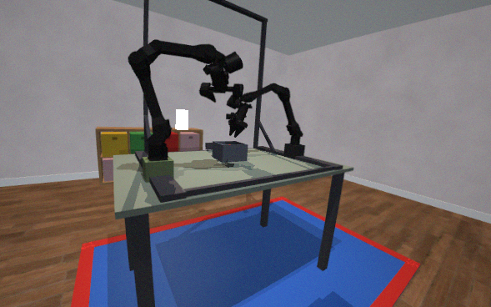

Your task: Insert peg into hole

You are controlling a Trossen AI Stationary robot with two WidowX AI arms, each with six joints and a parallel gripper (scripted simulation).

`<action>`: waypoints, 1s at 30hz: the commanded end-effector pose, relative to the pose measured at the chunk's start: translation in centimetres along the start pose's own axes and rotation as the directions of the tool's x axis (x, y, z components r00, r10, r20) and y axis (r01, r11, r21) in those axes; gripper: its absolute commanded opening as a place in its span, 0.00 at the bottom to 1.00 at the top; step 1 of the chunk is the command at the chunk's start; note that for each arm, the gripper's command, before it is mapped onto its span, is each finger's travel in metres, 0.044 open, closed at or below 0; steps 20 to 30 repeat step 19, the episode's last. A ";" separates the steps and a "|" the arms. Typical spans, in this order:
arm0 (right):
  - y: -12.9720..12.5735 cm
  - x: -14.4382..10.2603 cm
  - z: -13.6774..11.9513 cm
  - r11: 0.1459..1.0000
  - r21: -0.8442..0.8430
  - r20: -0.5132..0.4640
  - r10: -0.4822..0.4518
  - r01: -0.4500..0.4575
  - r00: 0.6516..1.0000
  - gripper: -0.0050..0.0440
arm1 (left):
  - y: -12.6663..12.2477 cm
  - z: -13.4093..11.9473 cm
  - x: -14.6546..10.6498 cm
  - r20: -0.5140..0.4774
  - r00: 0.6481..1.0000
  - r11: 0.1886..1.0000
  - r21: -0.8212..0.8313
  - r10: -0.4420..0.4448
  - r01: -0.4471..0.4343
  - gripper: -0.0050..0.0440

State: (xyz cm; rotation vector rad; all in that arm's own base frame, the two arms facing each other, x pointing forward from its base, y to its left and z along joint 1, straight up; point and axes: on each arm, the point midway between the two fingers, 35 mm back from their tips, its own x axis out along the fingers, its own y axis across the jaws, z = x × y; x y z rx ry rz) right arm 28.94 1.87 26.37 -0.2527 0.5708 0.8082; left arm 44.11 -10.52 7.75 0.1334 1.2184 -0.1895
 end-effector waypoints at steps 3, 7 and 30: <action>0.0 -0.3 0.5 1.000 -0.017 0.009 -0.009 0.009 1.000 1.00 | 0.0 0.9 -1.3 0.037 0.999 1.000 -0.003 0.000 0.000 1.00; 0.0 -0.3 0.5 1.000 -0.017 0.009 -0.009 0.009 1.000 1.00 | 0.0 0.9 -1.3 0.037 0.999 1.000 -0.003 0.000 0.000 1.00; 0.0 -0.3 0.5 1.000 -0.017 0.009 -0.009 0.009 1.000 1.00 | 0.0 0.9 -1.3 0.037 0.999 1.000 -0.003 0.000 0.000 1.00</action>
